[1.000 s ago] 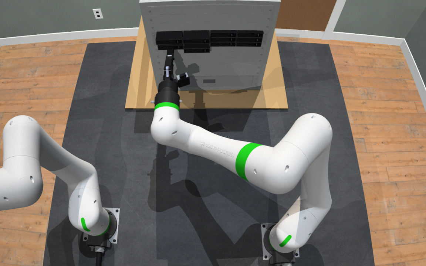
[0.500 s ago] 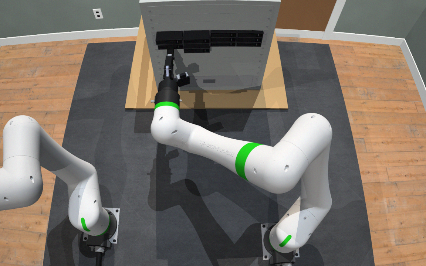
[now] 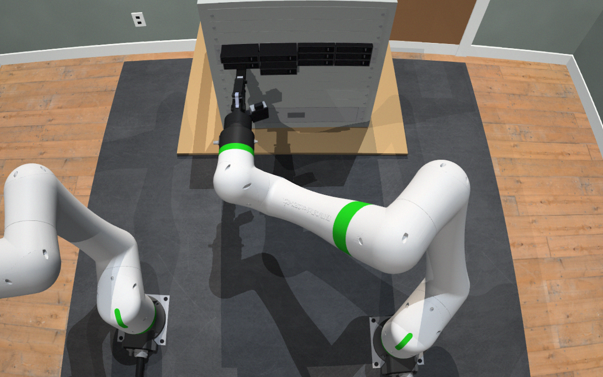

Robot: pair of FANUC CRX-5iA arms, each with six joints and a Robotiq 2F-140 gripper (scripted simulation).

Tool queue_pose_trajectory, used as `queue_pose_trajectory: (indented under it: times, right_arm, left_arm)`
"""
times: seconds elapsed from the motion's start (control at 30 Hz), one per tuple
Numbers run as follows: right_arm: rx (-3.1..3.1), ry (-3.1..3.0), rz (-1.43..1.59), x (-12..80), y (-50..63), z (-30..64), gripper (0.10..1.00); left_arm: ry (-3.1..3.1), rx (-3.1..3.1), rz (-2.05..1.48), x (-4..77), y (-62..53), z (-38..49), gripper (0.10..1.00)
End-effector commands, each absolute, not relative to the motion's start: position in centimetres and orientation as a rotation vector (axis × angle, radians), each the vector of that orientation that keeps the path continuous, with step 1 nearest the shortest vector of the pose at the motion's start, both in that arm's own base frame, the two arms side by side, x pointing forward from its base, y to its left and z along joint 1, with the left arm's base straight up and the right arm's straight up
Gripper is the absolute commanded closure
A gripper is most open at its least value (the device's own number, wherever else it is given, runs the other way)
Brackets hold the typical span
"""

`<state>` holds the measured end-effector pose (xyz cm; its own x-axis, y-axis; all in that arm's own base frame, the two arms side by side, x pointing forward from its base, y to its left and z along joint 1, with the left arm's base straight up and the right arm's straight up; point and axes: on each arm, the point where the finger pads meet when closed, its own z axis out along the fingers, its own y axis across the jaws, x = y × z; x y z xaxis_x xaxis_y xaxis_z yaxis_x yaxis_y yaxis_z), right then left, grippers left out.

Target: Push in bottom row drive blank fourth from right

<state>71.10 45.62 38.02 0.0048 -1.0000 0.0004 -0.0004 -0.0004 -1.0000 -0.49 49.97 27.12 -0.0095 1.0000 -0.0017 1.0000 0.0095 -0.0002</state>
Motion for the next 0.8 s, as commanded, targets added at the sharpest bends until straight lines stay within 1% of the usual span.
queue_pose_trajectory:
  times: [0.0, 0.77]
  right_arm:
    - [-1.21, 1.205, -1.206, 71.14, 45.61, 38.18, 0.999]
    - [-1.21, 1.205, -1.206, 71.44, 45.61, 38.18, 0.999]
  left_arm:
    - [2.232, 2.211, 0.0, -0.47, 50.0, 27.2, 0.098]
    - [2.232, 2.211, 0.0, -0.47, 50.0, 27.2, 0.098]
